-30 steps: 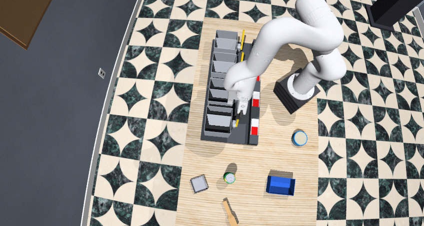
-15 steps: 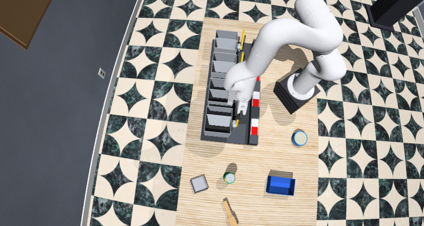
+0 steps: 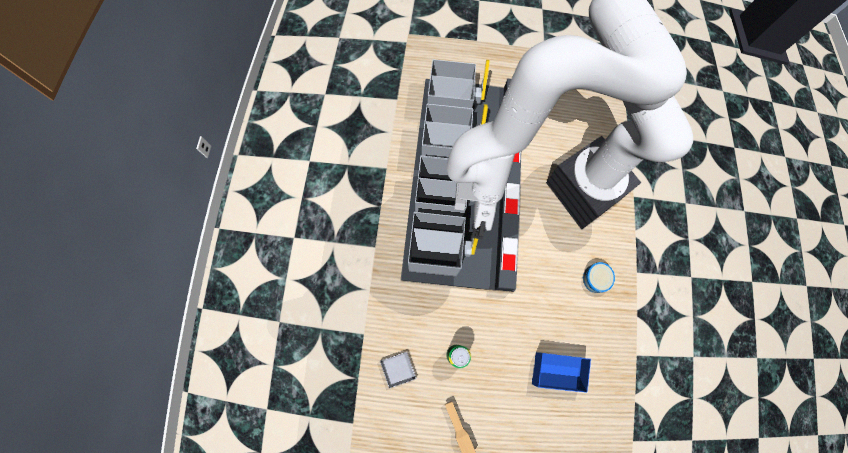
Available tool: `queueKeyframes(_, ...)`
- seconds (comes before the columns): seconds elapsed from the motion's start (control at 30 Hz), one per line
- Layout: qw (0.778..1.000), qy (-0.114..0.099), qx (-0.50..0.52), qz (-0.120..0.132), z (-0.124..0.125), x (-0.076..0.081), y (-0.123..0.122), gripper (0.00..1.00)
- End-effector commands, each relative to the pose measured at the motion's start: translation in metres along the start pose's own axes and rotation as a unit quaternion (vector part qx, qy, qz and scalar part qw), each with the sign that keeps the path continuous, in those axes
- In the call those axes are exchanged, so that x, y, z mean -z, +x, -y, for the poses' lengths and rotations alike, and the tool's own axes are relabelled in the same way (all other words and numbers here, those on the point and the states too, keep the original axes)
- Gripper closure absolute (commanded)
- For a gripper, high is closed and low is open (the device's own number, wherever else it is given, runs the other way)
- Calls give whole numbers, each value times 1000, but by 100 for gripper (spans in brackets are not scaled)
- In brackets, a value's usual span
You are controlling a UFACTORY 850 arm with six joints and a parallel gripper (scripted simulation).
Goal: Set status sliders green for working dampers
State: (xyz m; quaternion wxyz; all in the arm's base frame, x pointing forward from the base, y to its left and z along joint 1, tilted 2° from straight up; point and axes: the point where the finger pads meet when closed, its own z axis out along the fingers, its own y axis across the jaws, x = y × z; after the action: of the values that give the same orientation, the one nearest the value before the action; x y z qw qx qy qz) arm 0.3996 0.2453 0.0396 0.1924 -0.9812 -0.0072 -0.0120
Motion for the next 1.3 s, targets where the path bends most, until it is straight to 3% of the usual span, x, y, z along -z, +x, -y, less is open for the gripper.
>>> queueKeyframes(0.0, 1000, 0, 0, -1, 1, 0, 1, 81)
queueKeyframes(0.87, 1000, 0, 0, -1, 1, 0, 1, 81)
queueKeyframes(1.27, 1000, -16, 0, 0, 4, 0, 1, 81)
